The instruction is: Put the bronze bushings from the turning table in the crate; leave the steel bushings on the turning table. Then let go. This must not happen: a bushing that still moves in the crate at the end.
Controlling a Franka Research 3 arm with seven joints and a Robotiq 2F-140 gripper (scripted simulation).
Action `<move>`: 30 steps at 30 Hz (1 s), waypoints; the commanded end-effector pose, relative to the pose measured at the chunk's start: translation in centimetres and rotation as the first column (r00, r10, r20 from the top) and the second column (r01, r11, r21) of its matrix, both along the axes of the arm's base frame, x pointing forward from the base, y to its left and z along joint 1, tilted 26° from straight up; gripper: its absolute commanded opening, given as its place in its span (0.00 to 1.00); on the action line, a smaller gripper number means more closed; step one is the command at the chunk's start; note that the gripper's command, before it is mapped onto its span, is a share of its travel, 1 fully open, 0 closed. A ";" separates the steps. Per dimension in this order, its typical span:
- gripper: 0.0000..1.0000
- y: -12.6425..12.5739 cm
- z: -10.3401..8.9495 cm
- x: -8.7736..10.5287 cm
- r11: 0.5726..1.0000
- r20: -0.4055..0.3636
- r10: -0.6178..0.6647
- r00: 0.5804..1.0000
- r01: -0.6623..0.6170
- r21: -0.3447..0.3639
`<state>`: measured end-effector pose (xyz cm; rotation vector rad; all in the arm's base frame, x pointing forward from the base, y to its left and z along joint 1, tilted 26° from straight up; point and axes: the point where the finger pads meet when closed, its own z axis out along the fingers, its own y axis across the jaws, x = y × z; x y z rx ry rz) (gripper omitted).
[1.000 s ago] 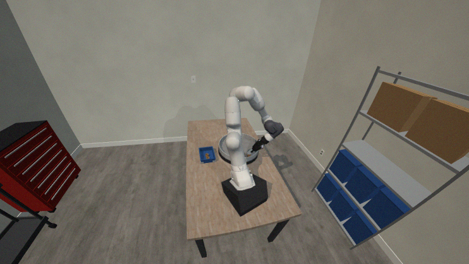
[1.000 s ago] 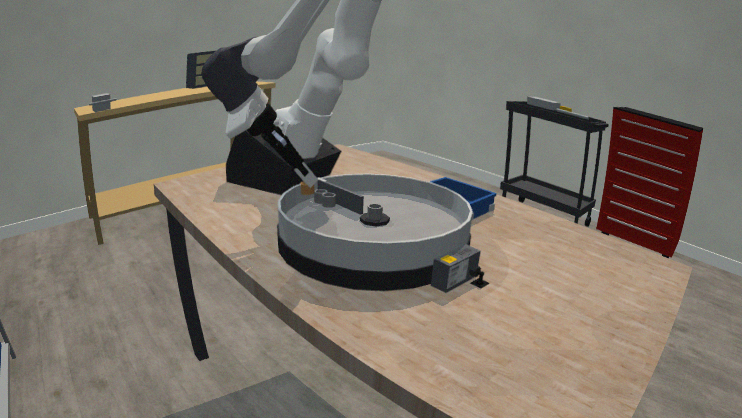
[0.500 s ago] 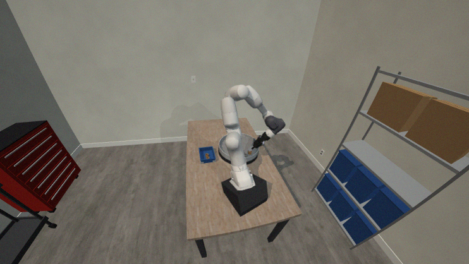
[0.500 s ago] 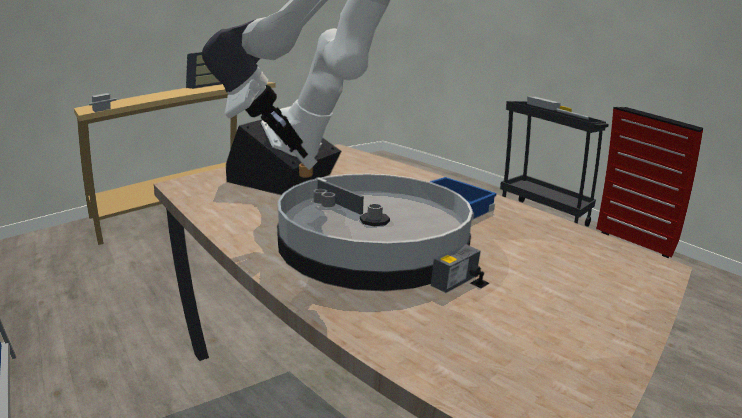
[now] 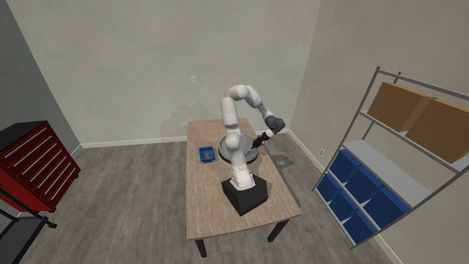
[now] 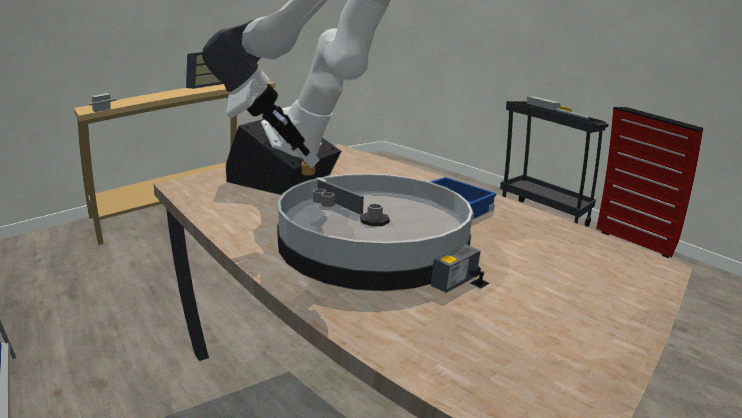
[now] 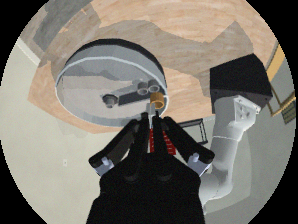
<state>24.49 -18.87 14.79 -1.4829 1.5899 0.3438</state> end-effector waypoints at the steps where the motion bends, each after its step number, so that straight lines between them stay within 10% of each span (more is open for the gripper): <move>1: 0.00 0.0 0.1 -0.2 1.000 0.002 0.002 1.000 -0.002 -0.001; 30: 0.00 0.6 0.4 0.2 1.000 0.002 0.002 1.000 -0.002 -0.001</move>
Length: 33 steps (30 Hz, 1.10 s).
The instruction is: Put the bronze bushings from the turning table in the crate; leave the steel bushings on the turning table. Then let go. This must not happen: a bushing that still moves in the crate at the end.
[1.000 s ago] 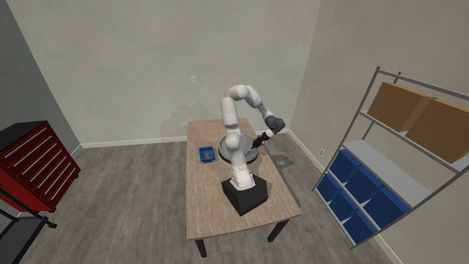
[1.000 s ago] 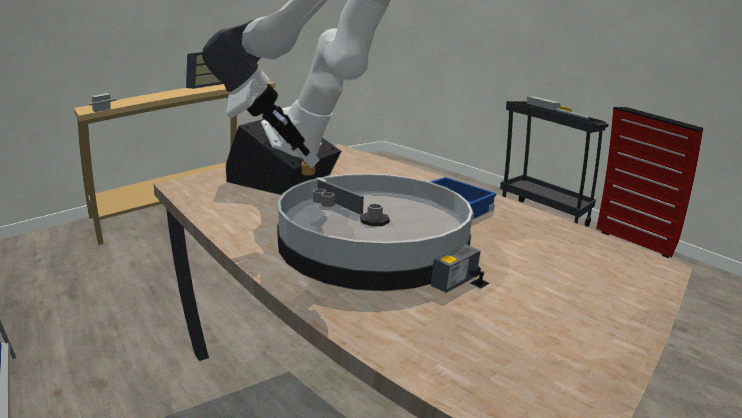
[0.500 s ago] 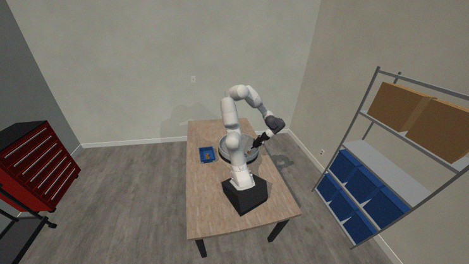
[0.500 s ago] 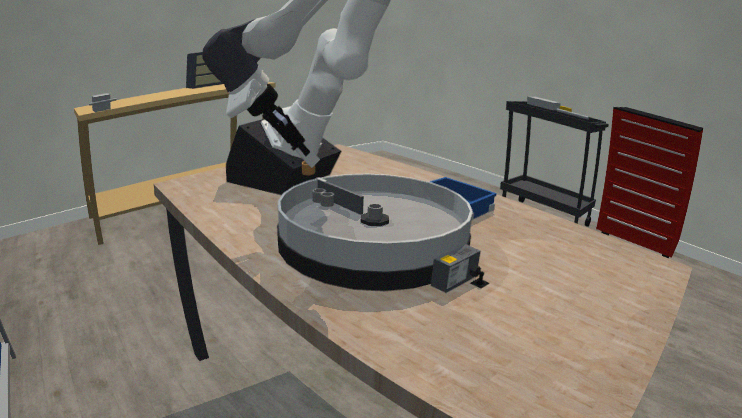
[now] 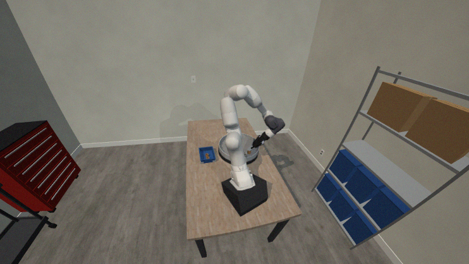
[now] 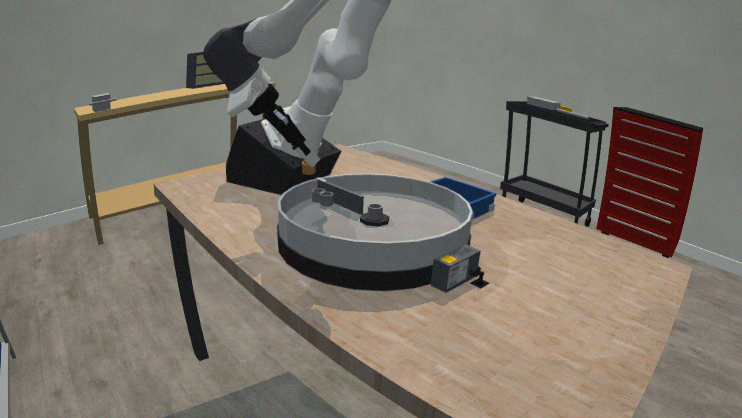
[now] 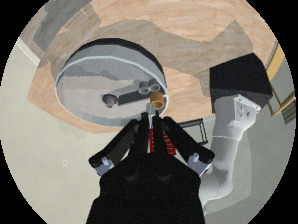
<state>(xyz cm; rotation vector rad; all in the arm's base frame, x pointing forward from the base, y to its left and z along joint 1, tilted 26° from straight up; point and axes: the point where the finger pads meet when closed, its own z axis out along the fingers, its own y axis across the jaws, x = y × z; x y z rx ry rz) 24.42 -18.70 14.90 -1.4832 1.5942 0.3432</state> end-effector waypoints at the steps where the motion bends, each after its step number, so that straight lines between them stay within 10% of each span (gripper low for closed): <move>1: 0.00 0.7 0.3 0.3 1.000 0.005 0.004 1.000 -0.004 0.001; 33: 0.00 19.1 7.1 8.9 1.000 0.005 0.004 1.000 -0.004 0.001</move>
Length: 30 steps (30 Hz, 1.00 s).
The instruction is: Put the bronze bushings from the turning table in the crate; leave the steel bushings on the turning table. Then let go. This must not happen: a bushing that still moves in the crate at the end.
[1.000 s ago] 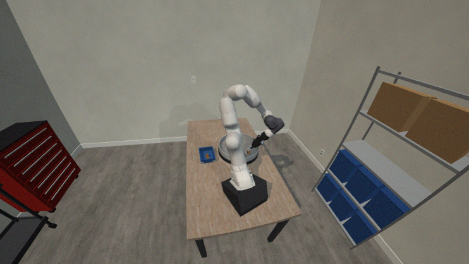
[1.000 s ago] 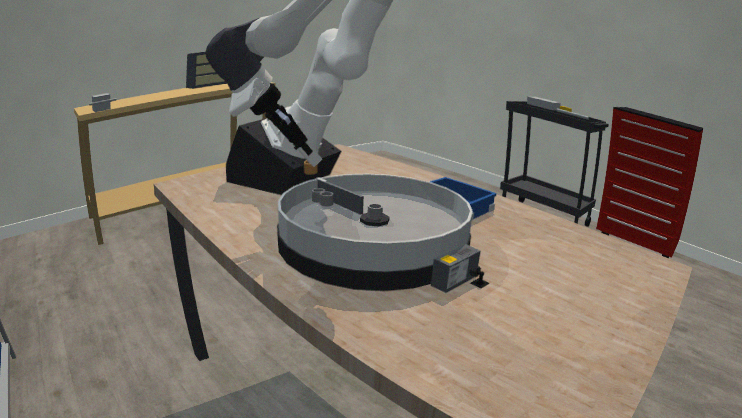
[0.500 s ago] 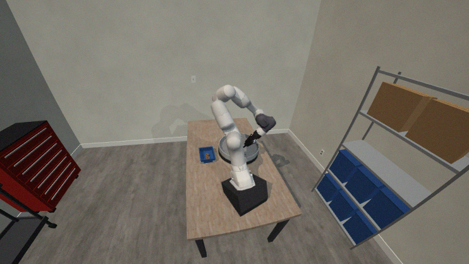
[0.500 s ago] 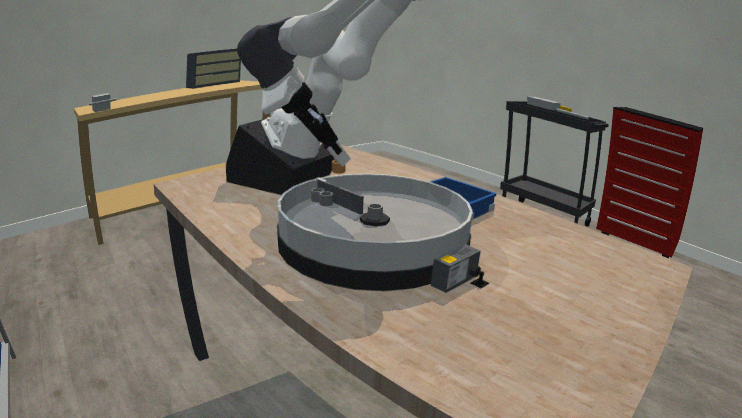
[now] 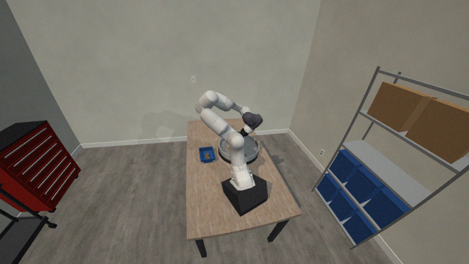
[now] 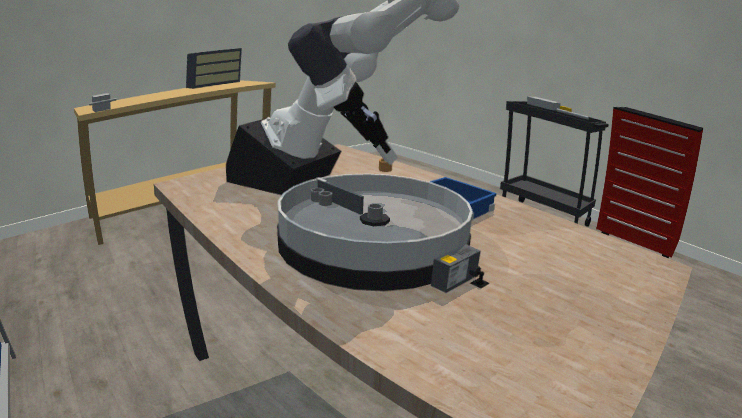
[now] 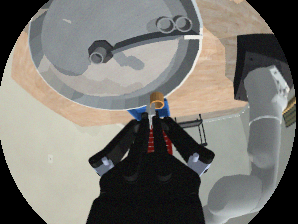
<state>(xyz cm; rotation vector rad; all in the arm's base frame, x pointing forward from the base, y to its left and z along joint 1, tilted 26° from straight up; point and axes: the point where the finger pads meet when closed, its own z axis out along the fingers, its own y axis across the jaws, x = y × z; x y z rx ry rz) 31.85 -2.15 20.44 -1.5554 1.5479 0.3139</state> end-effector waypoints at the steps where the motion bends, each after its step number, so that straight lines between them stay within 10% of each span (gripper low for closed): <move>1: 0.00 3.3 1.8 1.8 0.998 -0.030 -0.046 0.999 0.047 0.042; 30: 0.00 20.1 7.9 9.6 0.998 -0.030 -0.046 0.999 0.047 0.042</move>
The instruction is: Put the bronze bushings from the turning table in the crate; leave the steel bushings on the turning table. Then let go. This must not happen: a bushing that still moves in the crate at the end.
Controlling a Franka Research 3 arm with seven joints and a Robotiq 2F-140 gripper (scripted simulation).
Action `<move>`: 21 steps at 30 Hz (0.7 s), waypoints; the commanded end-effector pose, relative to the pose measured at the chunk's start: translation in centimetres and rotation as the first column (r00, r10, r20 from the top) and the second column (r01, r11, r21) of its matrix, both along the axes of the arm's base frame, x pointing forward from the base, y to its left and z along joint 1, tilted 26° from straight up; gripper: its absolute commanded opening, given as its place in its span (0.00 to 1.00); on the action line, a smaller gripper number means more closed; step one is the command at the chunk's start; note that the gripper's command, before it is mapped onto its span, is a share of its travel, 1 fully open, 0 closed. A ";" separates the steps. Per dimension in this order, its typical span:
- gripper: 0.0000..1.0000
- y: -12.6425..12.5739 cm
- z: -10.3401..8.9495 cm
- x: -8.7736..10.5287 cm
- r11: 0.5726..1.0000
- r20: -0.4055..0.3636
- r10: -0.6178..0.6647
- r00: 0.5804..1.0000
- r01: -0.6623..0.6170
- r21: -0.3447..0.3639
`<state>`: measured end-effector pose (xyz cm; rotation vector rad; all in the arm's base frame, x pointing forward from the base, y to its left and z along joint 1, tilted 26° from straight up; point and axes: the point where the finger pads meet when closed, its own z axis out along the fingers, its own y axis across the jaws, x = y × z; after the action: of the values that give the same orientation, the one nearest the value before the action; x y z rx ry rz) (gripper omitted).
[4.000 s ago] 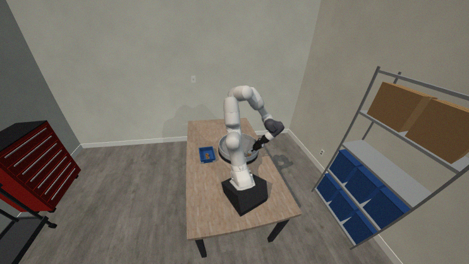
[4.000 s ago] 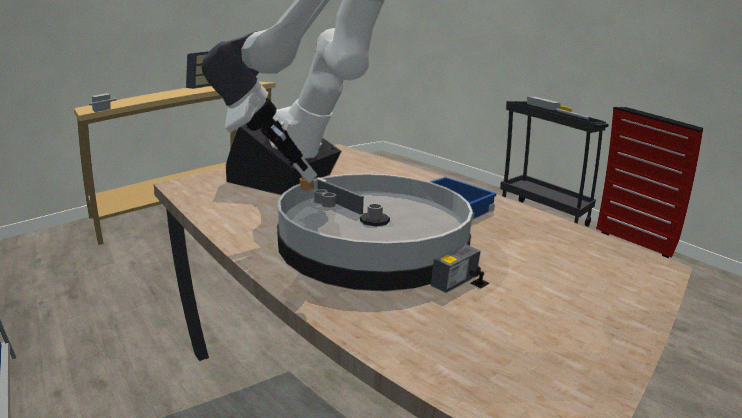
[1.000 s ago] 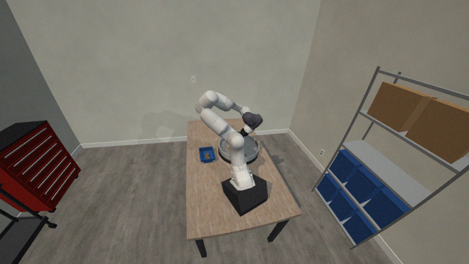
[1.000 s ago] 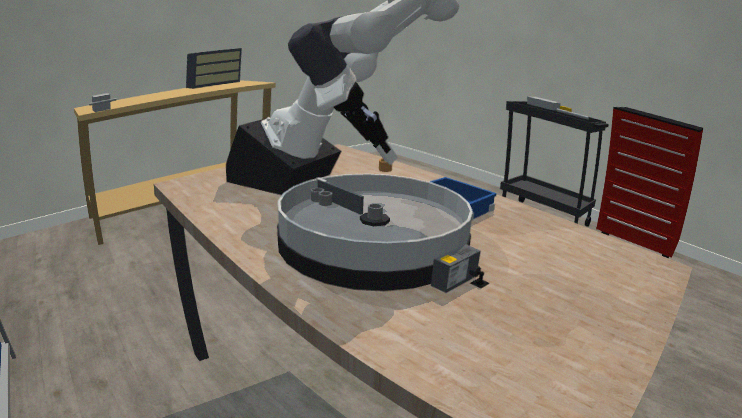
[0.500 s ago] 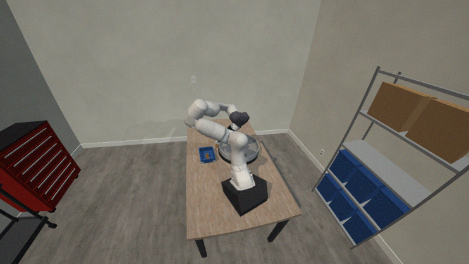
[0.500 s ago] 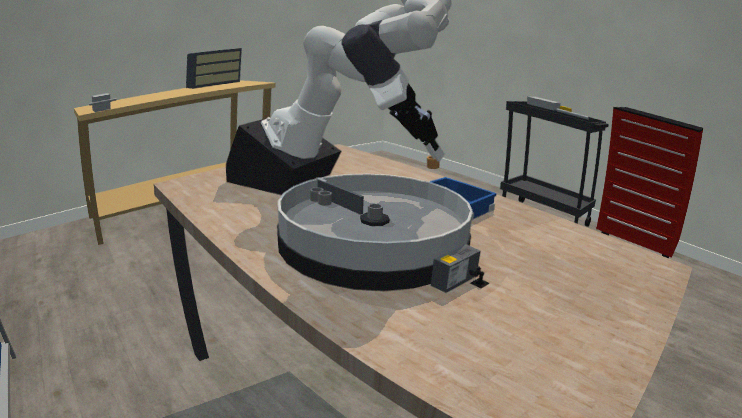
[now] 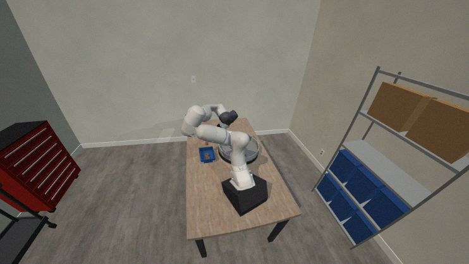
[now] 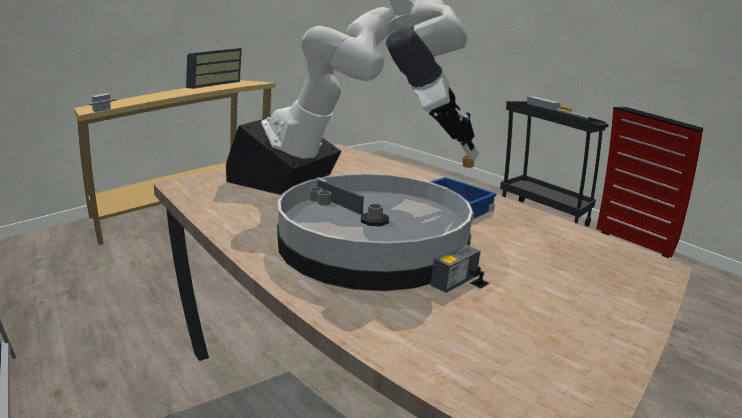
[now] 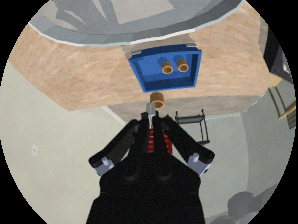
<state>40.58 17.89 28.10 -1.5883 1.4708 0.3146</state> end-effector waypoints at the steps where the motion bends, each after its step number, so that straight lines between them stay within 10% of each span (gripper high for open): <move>1: 0.00 0.3 0.3 1.0 0.995 -0.075 -0.097 0.992 0.100 0.030; 21: 0.00 0.6 0.5 1.2 0.995 -0.075 -0.097 0.992 0.100 0.030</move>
<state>41.64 18.50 28.53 -1.5014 1.5694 0.3360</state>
